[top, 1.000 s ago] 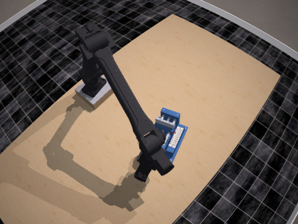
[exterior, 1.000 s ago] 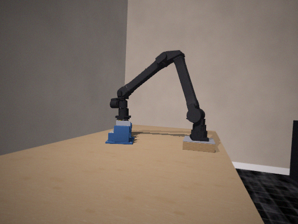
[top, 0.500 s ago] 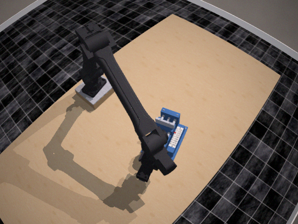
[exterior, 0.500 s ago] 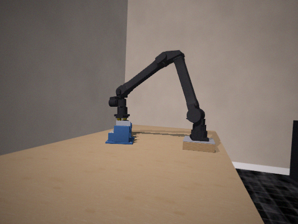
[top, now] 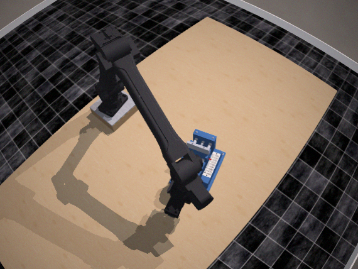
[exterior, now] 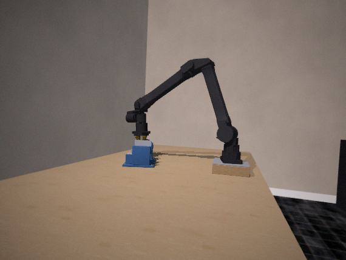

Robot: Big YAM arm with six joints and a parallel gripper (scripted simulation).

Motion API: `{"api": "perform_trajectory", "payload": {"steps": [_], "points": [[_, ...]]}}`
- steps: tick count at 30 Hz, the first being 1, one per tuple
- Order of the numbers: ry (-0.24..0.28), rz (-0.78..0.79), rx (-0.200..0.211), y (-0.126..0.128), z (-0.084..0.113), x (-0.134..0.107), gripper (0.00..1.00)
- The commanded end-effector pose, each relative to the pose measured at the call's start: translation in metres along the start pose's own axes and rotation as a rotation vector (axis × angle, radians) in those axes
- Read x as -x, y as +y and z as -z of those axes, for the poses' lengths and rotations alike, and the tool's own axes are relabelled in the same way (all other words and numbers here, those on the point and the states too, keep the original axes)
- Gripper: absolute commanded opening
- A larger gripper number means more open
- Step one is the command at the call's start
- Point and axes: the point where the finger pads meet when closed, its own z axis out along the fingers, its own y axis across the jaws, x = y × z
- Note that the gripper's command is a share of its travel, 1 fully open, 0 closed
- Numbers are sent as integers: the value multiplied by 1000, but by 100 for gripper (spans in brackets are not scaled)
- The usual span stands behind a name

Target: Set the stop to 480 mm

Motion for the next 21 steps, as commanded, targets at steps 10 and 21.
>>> {"api": "perform_trajectory", "payload": {"steps": [10, 21], "points": [[-54, 5, 120, 34, 75, 5, 6], [-57, 20, 119, 14, 92, 6, 6]]}}
